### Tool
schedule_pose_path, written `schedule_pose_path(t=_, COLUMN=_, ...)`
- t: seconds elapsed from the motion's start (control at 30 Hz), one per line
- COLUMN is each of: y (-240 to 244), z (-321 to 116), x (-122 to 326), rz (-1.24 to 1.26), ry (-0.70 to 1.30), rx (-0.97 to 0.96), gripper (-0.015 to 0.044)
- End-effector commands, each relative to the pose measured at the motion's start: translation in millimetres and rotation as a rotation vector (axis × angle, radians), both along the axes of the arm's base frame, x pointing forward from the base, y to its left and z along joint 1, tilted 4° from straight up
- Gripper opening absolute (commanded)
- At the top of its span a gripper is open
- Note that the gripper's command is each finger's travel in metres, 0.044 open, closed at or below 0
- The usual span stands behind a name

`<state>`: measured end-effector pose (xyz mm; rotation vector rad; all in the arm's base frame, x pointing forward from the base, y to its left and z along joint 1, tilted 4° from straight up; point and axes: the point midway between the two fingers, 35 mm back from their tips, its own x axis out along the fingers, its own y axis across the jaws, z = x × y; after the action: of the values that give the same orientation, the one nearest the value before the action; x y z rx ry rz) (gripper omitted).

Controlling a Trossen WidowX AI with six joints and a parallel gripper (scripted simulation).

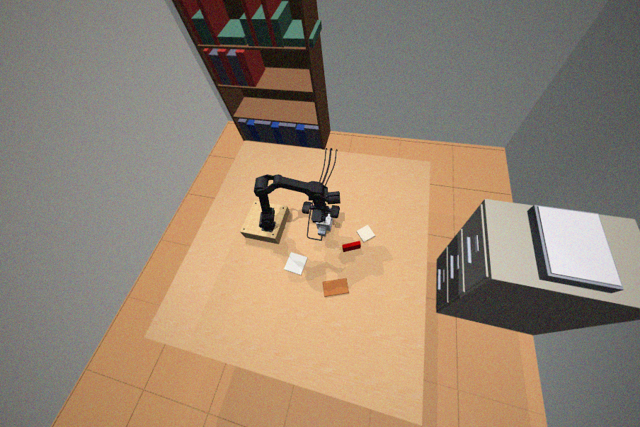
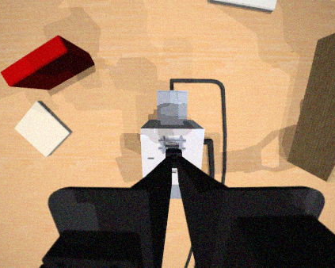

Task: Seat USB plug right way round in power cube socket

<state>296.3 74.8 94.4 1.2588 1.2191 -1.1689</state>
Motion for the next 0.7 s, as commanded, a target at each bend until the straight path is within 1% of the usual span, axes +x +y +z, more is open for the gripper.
schedule_pose_path(t=0.0, y=-0.8, z=-0.8, x=0.4, rz=-0.008, ry=-0.001, rx=-0.006, gripper=0.0000)
schedule_pose_path(t=0.67, y=-1.3, z=-3.2, x=0.7, rz=-0.015, ry=-0.001, rx=-0.011, gripper=0.0000)
